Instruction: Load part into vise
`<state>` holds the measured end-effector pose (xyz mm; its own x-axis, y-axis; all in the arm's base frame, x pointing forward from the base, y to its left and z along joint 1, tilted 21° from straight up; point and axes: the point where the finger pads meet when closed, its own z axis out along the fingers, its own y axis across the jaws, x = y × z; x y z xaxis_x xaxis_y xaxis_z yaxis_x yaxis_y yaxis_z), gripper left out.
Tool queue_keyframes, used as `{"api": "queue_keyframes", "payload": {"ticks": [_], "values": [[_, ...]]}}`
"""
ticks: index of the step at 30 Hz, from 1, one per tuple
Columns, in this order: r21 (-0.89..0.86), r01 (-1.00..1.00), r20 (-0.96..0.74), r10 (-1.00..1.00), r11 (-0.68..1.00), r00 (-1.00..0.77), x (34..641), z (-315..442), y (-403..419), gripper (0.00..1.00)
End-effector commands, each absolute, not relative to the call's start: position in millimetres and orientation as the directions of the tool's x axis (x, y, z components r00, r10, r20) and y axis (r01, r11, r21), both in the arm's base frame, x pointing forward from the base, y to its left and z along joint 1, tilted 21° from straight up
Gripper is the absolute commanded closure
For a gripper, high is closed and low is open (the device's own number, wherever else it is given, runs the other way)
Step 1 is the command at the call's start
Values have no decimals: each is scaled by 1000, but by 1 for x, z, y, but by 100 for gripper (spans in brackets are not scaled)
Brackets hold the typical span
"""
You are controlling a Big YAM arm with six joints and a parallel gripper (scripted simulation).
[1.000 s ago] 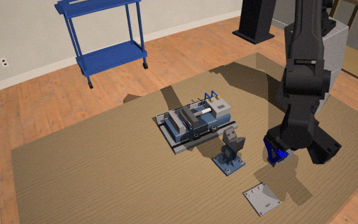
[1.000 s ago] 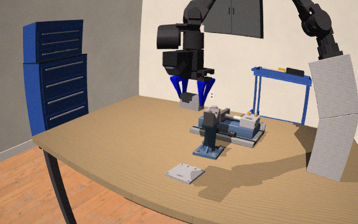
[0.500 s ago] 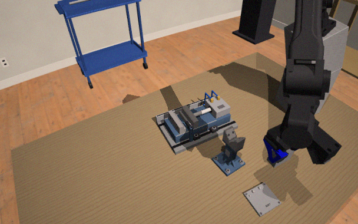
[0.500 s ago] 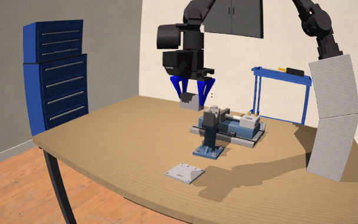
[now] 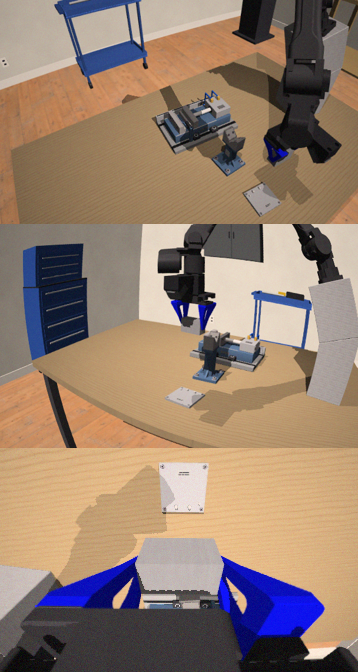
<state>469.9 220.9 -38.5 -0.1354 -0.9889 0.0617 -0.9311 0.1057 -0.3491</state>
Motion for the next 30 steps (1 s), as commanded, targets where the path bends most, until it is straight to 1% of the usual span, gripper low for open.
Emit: {"api": "queue_keyframes", "payload": {"ticks": [1, 7, 30], "values": [[-367, -923, 49, -989, 111, -139, 476, -20, 211, 100], [-385, -916, 35, -990, 112, -135, 484, -15, 210, 100], [-377, -924, 57, -994, 68, -96, 483, -13, 150, 100]]}}
